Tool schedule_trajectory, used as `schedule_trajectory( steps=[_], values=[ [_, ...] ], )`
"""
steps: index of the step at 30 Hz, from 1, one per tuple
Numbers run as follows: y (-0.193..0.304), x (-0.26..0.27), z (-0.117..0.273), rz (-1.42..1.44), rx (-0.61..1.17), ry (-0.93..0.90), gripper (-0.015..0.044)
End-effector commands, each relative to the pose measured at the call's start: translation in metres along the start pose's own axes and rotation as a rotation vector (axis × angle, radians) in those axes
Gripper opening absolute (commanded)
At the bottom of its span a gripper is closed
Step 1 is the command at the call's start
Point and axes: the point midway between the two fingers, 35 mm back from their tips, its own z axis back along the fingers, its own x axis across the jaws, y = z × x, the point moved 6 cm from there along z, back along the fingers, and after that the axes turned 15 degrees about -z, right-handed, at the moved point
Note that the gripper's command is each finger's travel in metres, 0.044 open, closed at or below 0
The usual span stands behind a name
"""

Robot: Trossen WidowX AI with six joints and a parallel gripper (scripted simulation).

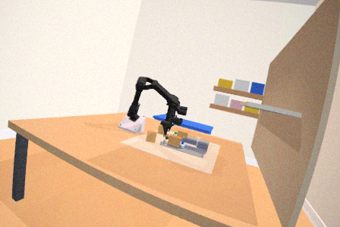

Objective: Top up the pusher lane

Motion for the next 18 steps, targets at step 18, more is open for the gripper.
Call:
schedule_trajectory(
  steps=[18],
  values=[
    [-0.0145, 0.0024, 0.0006, -0.007, -0.013, -0.001, 0.0000]
  ],
)
